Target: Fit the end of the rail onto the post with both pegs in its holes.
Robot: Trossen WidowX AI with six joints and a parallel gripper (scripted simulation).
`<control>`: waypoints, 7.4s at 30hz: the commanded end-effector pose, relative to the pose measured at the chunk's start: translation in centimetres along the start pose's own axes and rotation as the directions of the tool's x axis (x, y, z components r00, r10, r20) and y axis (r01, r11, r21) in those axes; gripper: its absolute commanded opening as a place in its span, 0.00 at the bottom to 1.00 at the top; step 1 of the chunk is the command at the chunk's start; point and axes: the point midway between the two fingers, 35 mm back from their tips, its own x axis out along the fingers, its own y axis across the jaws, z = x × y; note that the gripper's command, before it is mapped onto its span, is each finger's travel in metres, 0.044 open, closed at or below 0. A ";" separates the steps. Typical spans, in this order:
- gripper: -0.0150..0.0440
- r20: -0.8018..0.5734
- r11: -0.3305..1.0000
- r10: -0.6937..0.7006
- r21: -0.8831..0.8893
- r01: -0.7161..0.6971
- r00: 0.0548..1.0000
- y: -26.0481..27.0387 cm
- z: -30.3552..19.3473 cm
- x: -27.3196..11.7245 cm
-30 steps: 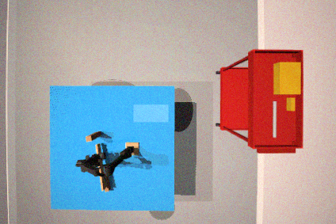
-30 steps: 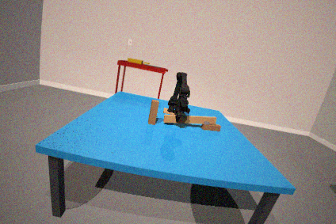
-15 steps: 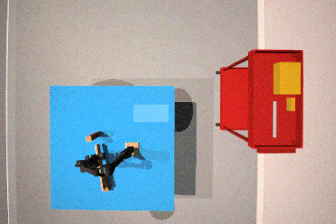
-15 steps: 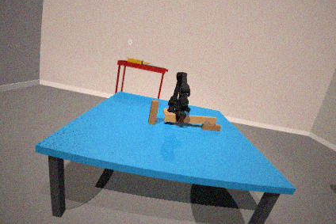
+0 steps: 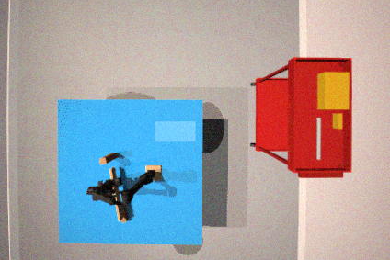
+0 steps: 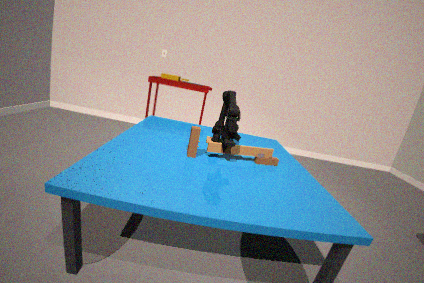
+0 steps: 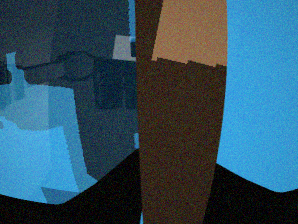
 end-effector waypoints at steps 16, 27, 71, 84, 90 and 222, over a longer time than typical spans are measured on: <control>0.25 0.007 1.000 -0.018 -0.002 0.018 1.000 -0.3 0.1 -1.3; 0.25 0.007 1.000 -0.018 -0.002 0.018 1.000 -0.2 0.1 -0.8; 0.25 0.007 1.000 -0.018 -0.002 0.018 1.000 0.1 -0.1 -0.7; 0.25 0.007 1.000 -0.018 -0.002 0.018 1.000 0.0 -0.5 -0.8; 0.25 0.007 1.000 -0.018 -0.002 0.018 1.000 0.0 -0.7 -0.8; 0.25 0.004 1.000 -0.018 -0.002 0.018 1.000 -0.1 -4.7 -0.7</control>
